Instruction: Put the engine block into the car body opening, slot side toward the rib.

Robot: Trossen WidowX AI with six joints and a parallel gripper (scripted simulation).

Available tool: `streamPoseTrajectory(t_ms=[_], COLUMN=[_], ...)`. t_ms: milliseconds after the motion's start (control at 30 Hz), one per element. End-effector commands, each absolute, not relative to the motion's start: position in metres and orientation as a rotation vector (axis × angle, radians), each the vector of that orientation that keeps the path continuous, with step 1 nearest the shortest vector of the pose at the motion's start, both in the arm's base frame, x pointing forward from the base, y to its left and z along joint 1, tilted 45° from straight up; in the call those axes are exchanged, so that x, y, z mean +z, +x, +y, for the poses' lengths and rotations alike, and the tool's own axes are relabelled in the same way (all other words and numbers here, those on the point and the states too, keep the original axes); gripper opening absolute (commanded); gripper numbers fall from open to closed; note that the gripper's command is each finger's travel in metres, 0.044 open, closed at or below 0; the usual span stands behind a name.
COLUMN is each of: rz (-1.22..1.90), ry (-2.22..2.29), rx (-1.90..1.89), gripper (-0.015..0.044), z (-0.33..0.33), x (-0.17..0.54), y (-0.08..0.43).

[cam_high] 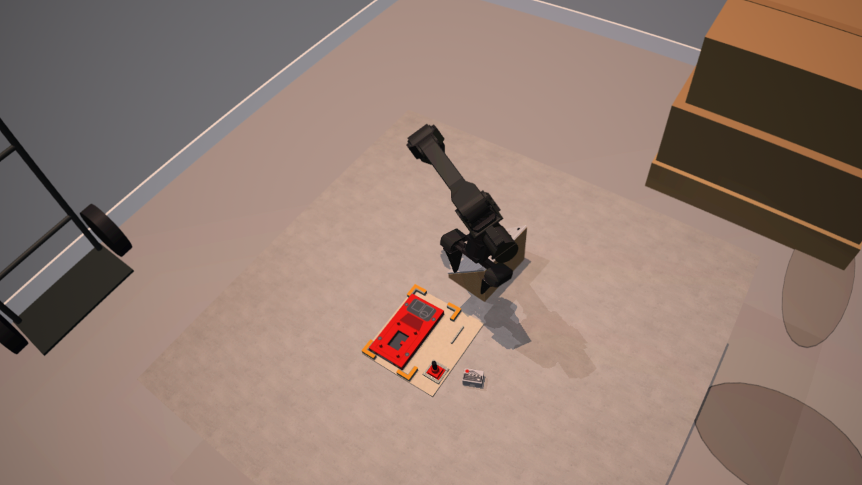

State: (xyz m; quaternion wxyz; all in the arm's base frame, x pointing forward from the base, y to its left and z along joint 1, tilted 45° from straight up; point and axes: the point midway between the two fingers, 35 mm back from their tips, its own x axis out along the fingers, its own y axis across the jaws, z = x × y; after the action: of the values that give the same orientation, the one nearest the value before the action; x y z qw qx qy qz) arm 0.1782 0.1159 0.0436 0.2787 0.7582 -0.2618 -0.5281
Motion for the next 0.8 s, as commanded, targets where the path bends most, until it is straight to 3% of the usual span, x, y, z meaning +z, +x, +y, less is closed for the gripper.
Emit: streamPoseTrajectory(t_ms=[0, 767], rz=[-0.811, -1.626], ry=[2.118, 2.597], rx=[-1.411, -1.244], gripper=[0.044, 0.044], z=[0.12, 0.135], x=[0.04, 0.025], y=[0.183, 0.209])
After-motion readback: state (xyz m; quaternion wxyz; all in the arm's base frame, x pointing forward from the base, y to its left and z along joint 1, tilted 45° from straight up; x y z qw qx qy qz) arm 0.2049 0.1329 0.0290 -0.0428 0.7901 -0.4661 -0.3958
